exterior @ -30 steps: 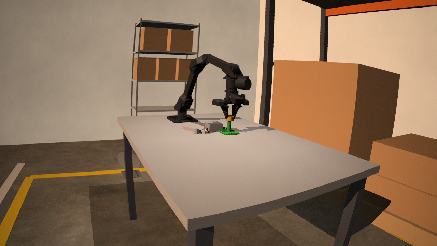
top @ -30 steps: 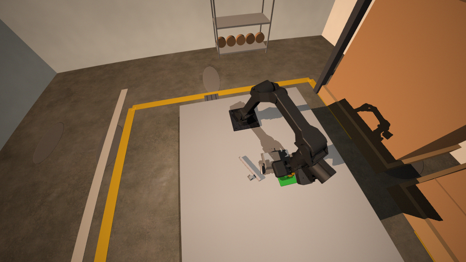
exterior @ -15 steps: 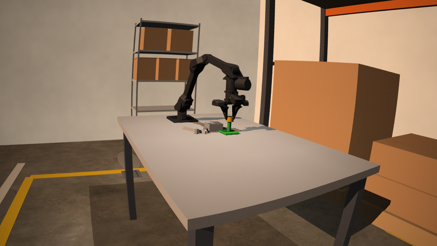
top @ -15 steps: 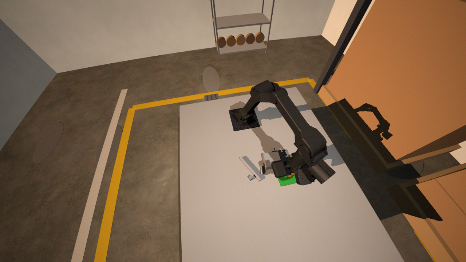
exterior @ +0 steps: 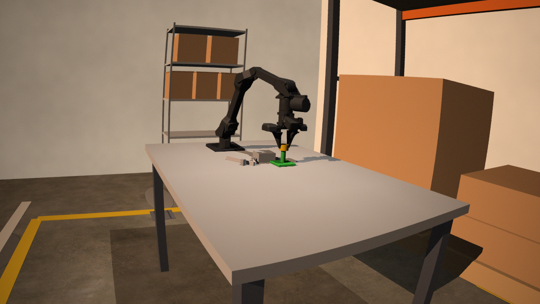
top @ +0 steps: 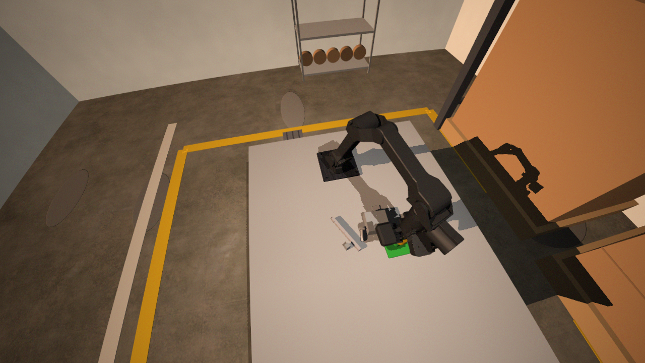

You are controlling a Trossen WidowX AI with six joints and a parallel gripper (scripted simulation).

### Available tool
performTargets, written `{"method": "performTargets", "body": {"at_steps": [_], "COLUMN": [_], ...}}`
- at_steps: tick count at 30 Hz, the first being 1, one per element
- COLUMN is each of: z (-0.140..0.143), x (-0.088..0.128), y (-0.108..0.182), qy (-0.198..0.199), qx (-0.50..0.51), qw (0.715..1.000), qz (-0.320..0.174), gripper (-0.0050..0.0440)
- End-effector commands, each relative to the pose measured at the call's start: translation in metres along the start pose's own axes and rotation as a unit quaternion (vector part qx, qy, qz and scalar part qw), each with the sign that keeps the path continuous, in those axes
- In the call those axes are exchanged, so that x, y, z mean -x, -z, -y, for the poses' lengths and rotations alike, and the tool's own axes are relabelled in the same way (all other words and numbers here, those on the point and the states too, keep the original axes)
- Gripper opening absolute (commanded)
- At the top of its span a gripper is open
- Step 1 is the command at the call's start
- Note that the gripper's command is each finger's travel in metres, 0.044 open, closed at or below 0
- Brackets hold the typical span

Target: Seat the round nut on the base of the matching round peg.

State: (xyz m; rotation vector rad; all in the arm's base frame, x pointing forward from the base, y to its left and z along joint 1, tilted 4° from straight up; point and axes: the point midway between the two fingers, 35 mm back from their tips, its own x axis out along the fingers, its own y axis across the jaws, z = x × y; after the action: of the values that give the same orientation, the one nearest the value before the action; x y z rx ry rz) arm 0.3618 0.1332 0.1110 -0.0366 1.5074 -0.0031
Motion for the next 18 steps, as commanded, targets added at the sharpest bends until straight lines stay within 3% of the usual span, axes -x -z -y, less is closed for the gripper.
{"method": "performTargets", "body": {"at_steps": [1, 18], "z": [0.0002, 0.0002], "x": [0.0076, 0.0045], "y": [-0.0025, -0.0026], "qy": [-0.002, -0.002], "qx": [0.000, 0.000], "qw": [1.000, 1.000], "qz": [0.012, 0.012], "gripper": [-0.0050, -0.0050]}}
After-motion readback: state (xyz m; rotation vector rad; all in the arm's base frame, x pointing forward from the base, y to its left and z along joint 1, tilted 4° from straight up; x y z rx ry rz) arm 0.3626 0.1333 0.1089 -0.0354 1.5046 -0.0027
